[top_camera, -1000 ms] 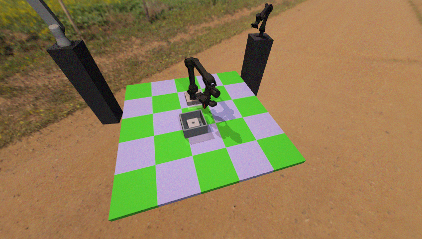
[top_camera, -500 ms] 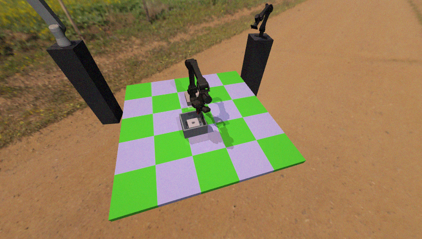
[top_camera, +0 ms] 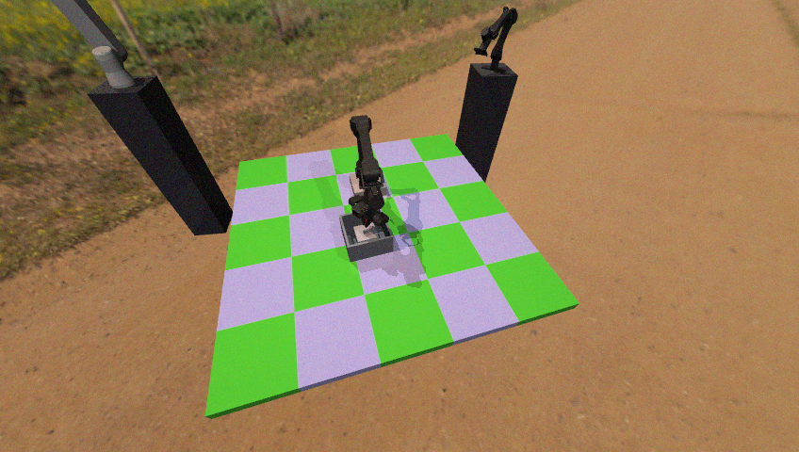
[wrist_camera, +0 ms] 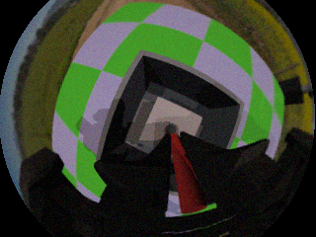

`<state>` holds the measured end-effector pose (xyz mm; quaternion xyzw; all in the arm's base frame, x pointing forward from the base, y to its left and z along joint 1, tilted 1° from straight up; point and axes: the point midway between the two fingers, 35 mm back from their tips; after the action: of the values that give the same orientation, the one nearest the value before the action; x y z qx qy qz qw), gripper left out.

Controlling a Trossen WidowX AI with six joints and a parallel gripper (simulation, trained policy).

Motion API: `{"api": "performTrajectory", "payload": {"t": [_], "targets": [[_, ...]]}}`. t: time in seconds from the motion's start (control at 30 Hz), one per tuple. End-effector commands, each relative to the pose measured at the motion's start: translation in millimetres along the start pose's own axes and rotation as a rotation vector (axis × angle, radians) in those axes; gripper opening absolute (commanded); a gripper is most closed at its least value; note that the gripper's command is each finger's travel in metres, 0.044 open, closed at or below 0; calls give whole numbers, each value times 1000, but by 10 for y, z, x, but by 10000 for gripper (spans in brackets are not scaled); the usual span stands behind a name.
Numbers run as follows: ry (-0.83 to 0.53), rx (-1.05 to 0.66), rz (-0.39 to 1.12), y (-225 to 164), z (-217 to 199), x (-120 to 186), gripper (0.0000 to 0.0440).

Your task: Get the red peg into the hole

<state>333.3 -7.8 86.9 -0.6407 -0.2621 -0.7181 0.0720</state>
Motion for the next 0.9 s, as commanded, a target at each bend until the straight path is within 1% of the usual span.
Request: {"api": "performTrajectory", "payload": {"t": [0.0,0.1,0.17,0.23,0.37,0.5,0.57,0.63,0.87], "targets": [[4,33,24,37,18,-117,0],[0,62,49,30,3,-209,1],[-6,80,67,14,-14,-266,18],[-12,97,86,-6,-30,-323,54],[-20,111,118,-18,-37,-420,149],[-11,145,115,90,1,-405,153],[-4,149,118,134,43,-384,173],[0,149,129,160,81,-368,219],[39,140,169,278,291,-269,403]]}}
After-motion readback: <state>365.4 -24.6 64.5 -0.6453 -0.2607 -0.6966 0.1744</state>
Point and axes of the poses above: the point midway between the two fingers, 35 mm back from their tips, its own x axis back along the fingers, its own z axis across the jaws, y = z × x, and after that the axes turned 11 degrees about -x, right-handed
